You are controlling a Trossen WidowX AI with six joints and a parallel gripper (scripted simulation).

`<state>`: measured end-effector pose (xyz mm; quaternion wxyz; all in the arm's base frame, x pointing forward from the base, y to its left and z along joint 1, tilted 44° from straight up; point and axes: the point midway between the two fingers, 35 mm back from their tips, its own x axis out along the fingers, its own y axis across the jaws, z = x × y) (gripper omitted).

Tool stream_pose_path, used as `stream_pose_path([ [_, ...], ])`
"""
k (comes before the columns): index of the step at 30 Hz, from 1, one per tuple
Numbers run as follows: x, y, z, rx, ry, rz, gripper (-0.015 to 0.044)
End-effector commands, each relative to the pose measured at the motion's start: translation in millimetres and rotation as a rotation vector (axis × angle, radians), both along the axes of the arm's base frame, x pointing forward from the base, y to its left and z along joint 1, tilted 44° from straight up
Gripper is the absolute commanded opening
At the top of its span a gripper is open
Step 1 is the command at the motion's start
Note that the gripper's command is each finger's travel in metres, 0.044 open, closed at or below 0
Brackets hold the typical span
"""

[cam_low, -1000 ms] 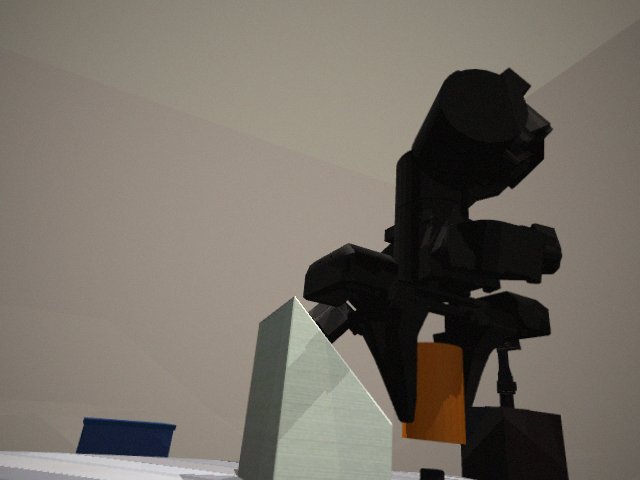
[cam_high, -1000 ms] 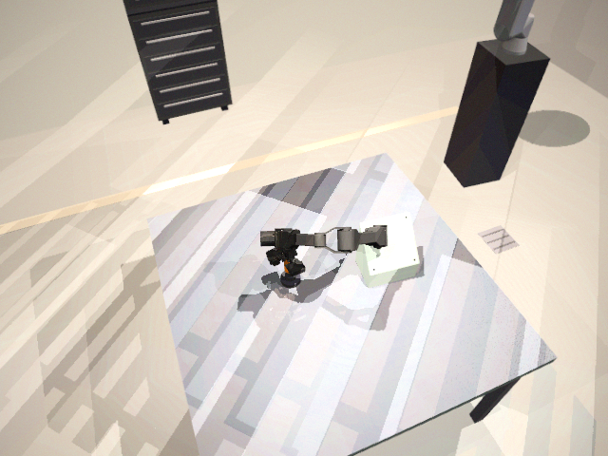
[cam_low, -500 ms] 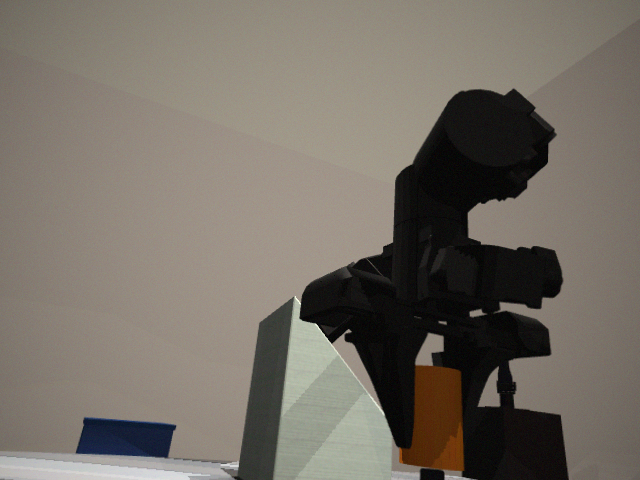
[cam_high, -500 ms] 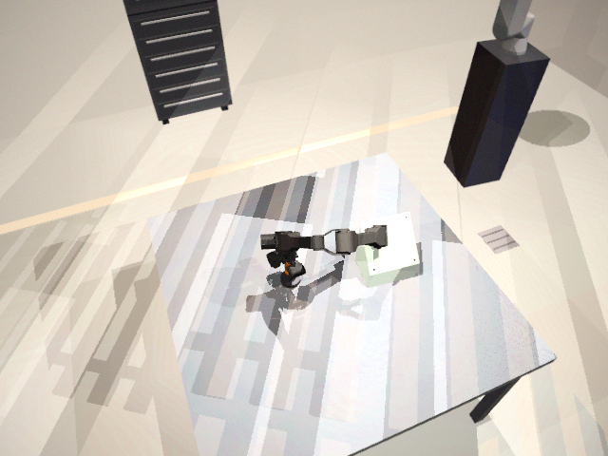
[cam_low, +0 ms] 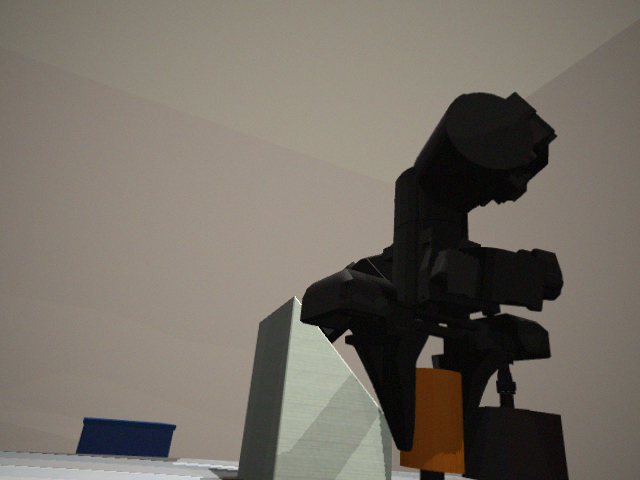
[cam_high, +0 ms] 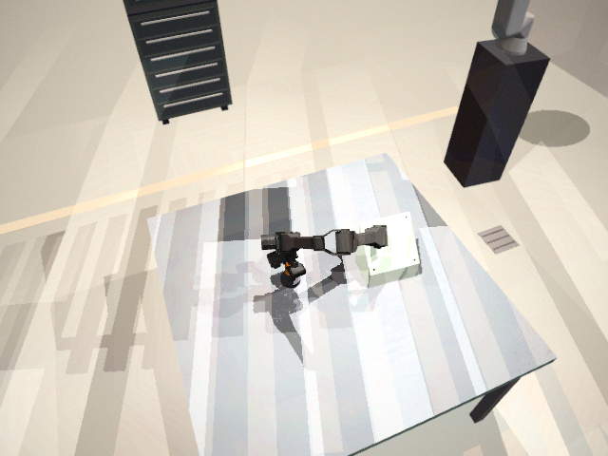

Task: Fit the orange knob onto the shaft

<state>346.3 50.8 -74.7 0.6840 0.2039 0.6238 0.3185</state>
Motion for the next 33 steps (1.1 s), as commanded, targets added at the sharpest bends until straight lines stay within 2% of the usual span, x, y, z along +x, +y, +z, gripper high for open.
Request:
stream_pose_path([
  [1,-1.8,0.8,0.0,0.004,0.004,-0.002,0.0000],
  [14,-2.4,-3.1,3.3,0.004,0.004,-0.002,0.0000],
  [21,-0.7,-3.0,3.1,0.000,-0.134,0.142,0.0000],
  [33,3.3,-1.6,2.2,0.000,-0.141,0.149,0.0000],
])
